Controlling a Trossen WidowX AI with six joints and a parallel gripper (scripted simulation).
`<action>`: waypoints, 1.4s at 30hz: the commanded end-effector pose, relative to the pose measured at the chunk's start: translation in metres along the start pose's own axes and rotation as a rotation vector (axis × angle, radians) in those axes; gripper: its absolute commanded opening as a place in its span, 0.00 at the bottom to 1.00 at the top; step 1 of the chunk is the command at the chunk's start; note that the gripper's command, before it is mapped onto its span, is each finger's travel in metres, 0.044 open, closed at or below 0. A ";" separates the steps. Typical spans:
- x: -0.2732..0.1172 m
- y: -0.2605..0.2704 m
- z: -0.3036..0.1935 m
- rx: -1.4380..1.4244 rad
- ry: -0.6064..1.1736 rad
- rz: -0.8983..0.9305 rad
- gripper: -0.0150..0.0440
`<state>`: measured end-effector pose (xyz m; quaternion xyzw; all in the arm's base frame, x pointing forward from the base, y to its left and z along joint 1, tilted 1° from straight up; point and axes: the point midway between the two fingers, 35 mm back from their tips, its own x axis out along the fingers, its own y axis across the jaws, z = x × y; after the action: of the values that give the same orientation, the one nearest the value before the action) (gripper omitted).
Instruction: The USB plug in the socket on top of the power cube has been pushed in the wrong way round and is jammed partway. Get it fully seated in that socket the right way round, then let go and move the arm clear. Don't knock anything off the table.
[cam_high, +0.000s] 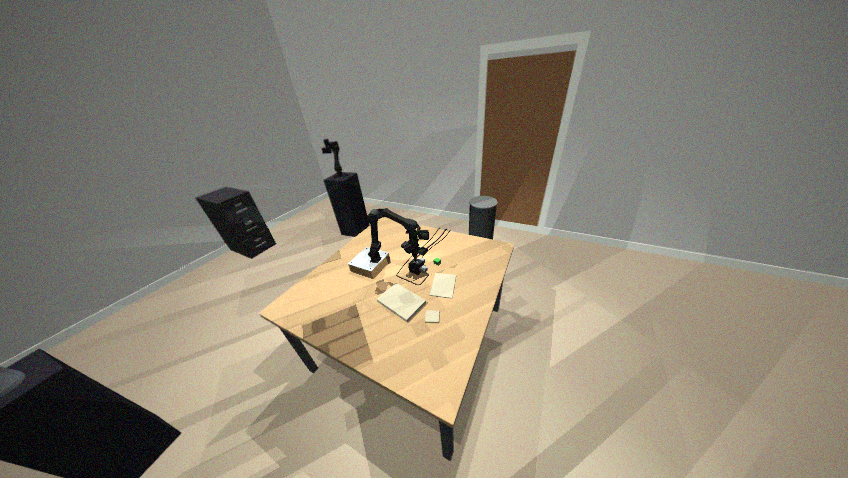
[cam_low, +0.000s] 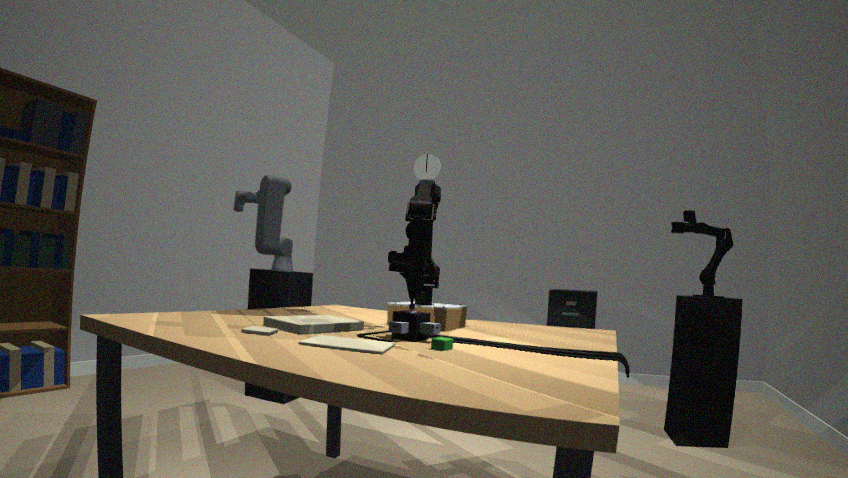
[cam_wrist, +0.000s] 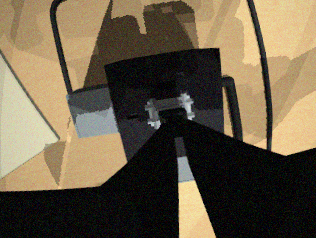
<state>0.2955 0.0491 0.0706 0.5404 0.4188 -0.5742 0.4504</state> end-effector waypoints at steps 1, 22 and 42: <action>0.001 0.001 0.000 0.004 -0.002 0.002 0.25; 0.003 0.001 0.000 0.004 -0.002 0.002 0.25; 0.006 0.001 0.000 0.004 -0.002 0.002 0.25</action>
<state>0.2955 0.0490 0.0656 0.5403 0.4188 -0.5744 0.4503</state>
